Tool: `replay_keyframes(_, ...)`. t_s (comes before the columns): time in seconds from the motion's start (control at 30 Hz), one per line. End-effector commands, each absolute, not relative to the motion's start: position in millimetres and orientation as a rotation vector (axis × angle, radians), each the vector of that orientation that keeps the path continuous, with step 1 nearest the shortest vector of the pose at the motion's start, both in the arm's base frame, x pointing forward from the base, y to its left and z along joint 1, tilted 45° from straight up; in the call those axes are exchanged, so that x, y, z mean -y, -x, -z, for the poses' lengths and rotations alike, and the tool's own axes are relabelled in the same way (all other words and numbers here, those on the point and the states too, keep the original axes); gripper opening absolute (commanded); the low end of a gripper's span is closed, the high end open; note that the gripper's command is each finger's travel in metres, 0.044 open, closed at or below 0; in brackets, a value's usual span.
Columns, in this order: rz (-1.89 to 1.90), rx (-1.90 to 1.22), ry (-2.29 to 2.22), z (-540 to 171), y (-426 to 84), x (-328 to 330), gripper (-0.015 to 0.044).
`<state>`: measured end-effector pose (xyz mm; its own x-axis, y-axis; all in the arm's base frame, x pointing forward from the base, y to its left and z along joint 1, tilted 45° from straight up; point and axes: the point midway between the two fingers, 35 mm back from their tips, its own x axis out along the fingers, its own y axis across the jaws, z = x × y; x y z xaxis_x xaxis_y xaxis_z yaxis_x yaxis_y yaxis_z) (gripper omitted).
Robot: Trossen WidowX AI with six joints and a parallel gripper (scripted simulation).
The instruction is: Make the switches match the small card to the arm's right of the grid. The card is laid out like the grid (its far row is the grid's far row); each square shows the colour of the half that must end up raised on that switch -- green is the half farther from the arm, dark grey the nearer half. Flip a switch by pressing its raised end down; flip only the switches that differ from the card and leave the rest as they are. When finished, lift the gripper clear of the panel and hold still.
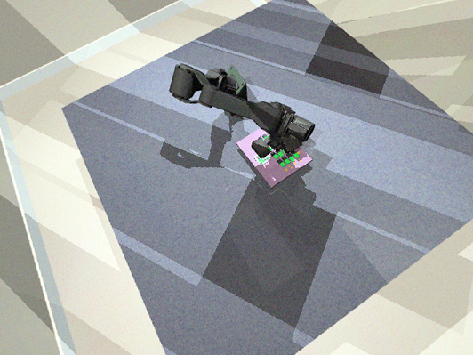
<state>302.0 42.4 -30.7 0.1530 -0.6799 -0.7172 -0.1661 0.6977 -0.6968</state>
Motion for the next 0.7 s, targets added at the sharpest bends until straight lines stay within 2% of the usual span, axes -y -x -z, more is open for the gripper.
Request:
replay_keyframes(0.0, 0.426, -1.401, 0.770, 32.4, -301.6, -41.1, 0.0000)
replay_keyframes(0.67, 0.426, -1.401, 0.770, 34.3, -302.0, -39.2, 0.0000)
